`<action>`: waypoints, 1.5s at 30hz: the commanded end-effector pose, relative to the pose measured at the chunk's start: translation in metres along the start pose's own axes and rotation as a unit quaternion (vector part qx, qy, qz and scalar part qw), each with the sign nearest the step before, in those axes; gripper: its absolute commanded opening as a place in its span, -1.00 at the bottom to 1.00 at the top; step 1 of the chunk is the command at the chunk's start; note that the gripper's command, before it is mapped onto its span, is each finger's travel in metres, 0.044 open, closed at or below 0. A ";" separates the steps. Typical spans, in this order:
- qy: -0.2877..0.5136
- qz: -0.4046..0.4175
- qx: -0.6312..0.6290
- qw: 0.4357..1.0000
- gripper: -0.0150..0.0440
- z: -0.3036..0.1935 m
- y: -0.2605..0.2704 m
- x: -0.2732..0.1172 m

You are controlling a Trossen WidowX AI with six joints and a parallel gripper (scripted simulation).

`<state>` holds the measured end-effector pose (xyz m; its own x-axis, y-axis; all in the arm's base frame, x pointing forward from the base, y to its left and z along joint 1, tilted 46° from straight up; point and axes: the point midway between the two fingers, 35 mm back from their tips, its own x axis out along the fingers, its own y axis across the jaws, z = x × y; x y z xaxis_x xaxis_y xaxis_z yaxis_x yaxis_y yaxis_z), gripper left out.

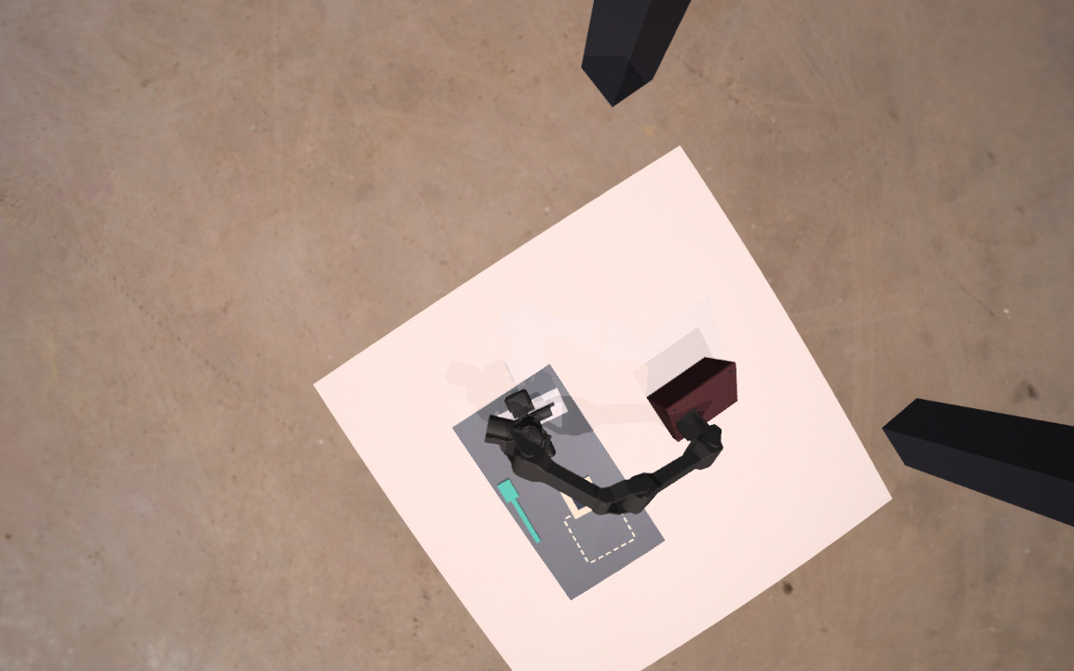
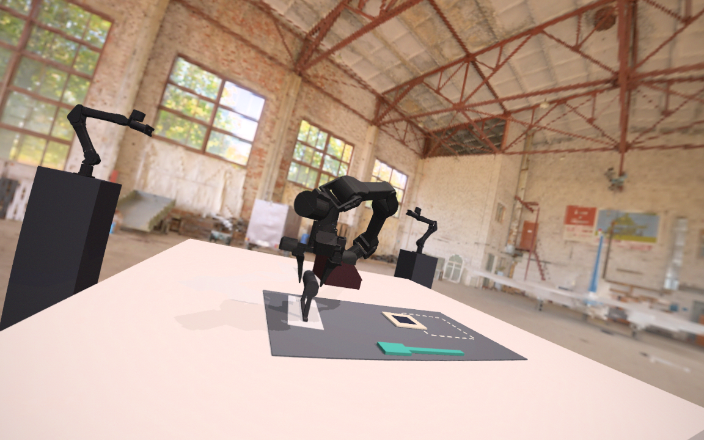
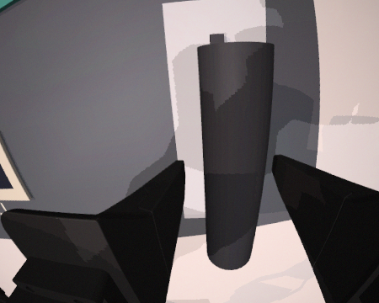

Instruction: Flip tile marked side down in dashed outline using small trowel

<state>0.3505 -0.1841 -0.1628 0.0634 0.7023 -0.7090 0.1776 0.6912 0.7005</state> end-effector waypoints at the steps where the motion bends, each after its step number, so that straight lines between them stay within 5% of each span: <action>1: -0.002 0.002 0.004 1.000 0.07 0.000 0.000 0.002; 4: -0.002 0.002 0.004 1.000 -0.05 0.000 0.000 0.002; 25: -0.002 0.002 0.006 1.000 -0.05 0.000 0.000 0.002; 45: -0.001 0.002 0.285 0.959 -0.05 0.000 0.000 0.002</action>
<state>0.3505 -0.1831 -0.1643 0.0675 0.7033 -0.7077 0.5991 0.5386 0.5924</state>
